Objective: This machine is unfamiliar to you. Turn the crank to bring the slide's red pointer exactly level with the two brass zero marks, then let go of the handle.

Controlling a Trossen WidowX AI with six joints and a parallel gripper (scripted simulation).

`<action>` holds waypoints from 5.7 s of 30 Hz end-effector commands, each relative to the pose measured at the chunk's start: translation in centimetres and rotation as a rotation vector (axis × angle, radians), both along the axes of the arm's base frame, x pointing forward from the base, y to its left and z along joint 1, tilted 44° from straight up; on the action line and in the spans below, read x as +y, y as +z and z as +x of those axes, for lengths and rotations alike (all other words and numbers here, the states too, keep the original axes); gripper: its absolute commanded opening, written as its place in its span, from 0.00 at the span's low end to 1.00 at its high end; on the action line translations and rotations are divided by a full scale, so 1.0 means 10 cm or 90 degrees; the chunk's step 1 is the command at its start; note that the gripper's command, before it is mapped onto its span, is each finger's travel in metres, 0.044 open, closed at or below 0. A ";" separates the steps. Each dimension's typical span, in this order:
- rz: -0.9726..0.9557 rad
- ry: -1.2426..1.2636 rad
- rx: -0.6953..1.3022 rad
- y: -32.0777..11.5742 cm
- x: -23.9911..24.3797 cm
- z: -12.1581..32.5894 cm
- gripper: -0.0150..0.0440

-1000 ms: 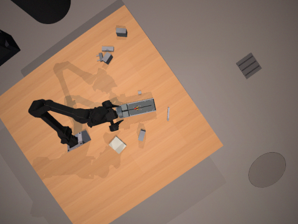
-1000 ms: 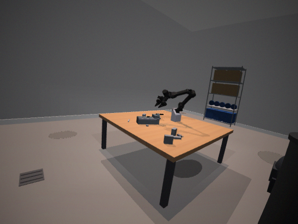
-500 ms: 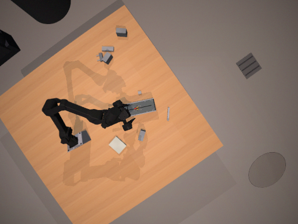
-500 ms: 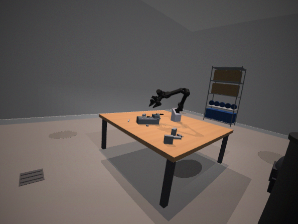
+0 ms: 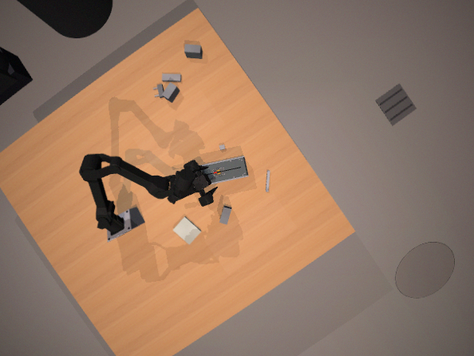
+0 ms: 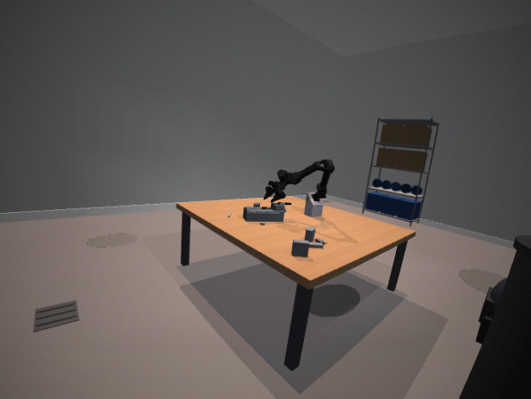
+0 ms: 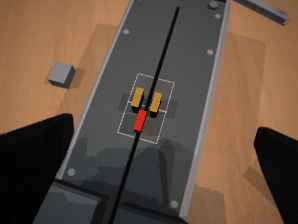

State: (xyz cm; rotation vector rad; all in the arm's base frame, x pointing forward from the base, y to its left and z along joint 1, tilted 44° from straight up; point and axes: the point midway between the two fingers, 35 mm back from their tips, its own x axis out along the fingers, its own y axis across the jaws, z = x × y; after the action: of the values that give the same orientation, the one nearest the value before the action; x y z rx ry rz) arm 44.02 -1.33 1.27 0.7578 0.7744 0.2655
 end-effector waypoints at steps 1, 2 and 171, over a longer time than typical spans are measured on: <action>-0.001 -0.005 -0.006 0.02 -0.01 0.02 1.00; -0.001 -0.005 -0.006 0.02 -0.01 0.02 1.00; -0.006 -0.109 0.092 0.23 0.76 -1.26 0.25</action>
State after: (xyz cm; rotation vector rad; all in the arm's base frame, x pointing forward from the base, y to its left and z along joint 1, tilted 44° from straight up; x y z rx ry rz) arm 31.16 5.61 2.97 0.8332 0.8487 0.0257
